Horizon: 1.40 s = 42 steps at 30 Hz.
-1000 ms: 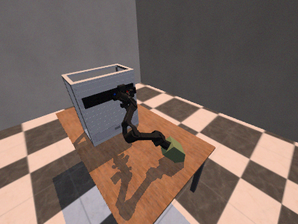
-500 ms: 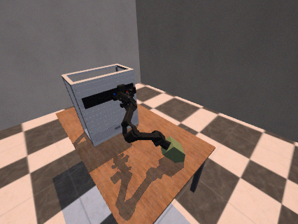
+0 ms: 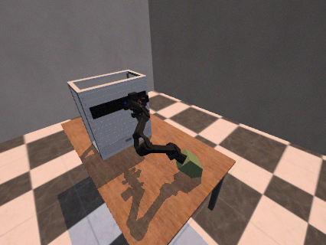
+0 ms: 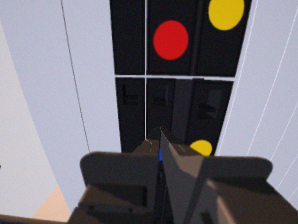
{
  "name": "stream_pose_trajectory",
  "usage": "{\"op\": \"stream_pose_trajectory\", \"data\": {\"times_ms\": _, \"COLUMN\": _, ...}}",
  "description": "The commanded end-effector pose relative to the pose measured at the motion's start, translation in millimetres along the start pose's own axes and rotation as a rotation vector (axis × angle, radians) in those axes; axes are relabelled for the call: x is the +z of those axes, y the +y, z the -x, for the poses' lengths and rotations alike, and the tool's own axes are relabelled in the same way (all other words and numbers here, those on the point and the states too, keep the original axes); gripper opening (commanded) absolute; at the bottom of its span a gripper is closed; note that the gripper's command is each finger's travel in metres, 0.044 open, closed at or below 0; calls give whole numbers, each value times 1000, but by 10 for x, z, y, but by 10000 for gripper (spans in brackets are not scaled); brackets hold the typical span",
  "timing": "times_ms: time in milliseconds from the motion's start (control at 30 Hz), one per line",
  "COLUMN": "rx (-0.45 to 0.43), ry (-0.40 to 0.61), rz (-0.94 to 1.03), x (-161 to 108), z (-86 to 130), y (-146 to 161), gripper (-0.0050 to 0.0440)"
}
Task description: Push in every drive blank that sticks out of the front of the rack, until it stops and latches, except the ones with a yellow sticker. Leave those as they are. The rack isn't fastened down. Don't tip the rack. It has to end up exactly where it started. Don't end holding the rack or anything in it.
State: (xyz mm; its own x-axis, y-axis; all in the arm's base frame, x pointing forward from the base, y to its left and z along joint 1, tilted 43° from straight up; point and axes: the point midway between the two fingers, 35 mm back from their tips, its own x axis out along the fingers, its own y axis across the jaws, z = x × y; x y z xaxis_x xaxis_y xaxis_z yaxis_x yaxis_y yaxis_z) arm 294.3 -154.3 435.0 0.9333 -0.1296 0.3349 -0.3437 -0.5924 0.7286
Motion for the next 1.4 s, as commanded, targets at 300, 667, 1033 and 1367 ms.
{"op": "stream_pose_trajectory", "data": {"times_ms": 300, "rx": 37, "ry": 23, "rz": 27, "x": -122, "z": -21, "y": 137, "gripper": 0}}
{"op": "stream_pose_trajectory", "data": {"times_ms": 667, "rx": 37, "ry": 23, "rz": 27, "x": -137, "z": -77, "y": 154, "gripper": 0}}
{"op": "stream_pose_trajectory", "data": {"times_ms": 1033, "rx": 37, "ry": 23, "rz": 27, "x": -137, "z": -77, "y": 154, "gripper": 0}}
{"op": "stream_pose_trajectory", "data": {"times_ms": 1367, "rx": 37, "ry": 23, "rz": 27, "x": -137, "z": -77, "y": 154, "gripper": 0}}
